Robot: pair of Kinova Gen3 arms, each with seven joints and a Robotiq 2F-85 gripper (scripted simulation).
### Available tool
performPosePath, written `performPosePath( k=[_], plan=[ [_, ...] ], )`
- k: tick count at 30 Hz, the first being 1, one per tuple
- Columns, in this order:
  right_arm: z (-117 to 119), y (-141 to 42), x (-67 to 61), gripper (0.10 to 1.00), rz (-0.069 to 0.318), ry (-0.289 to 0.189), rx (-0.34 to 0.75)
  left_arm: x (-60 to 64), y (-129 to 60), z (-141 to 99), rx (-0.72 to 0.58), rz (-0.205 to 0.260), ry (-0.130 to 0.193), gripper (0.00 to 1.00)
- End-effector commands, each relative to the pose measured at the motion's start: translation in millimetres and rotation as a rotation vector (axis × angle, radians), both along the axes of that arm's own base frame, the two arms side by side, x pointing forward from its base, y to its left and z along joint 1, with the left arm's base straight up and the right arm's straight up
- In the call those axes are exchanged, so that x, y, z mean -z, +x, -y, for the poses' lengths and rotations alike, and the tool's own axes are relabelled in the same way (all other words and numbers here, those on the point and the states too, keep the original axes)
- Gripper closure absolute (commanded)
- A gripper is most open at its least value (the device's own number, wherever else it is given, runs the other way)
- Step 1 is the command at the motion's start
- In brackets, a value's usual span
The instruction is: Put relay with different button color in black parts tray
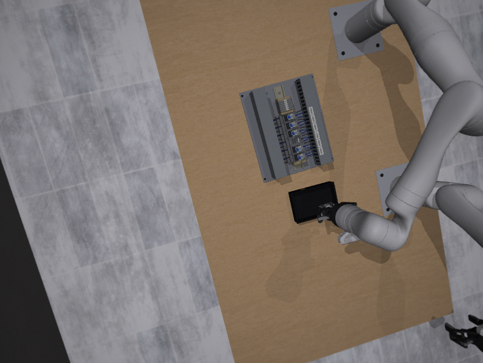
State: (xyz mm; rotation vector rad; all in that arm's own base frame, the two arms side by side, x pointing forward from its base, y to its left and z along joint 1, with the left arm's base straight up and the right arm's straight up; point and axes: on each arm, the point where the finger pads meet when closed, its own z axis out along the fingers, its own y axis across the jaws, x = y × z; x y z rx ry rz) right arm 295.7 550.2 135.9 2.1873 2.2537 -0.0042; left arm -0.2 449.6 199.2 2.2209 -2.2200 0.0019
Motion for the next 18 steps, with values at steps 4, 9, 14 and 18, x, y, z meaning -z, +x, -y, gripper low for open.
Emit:
performPosePath(
  k=[4,9,14,18],
  plan=[
    [-0.5,0.3,2.2,1.0,0.001,0.003,0.0,-0.8,0.0,-0.4,0.0,0.0,0.002,0.001],
    [-0.5,0.3,9.1,1.0,0.001,0.003,0.0,-0.8,0.0,-0.4,0.0,0.0,0.002,0.001],
    [-0.5,0.3,18.1,1.0,0.001,0.003,0.0,-0.8,0.0,-0.4,0.0,0.0,0.002,0.001],
    [-0.5,0.3,24.4,1.0,0.001,0.003,0.0,-0.8,0.0,-0.4,0.0,0.0,0.002,0.001]
  ],
)
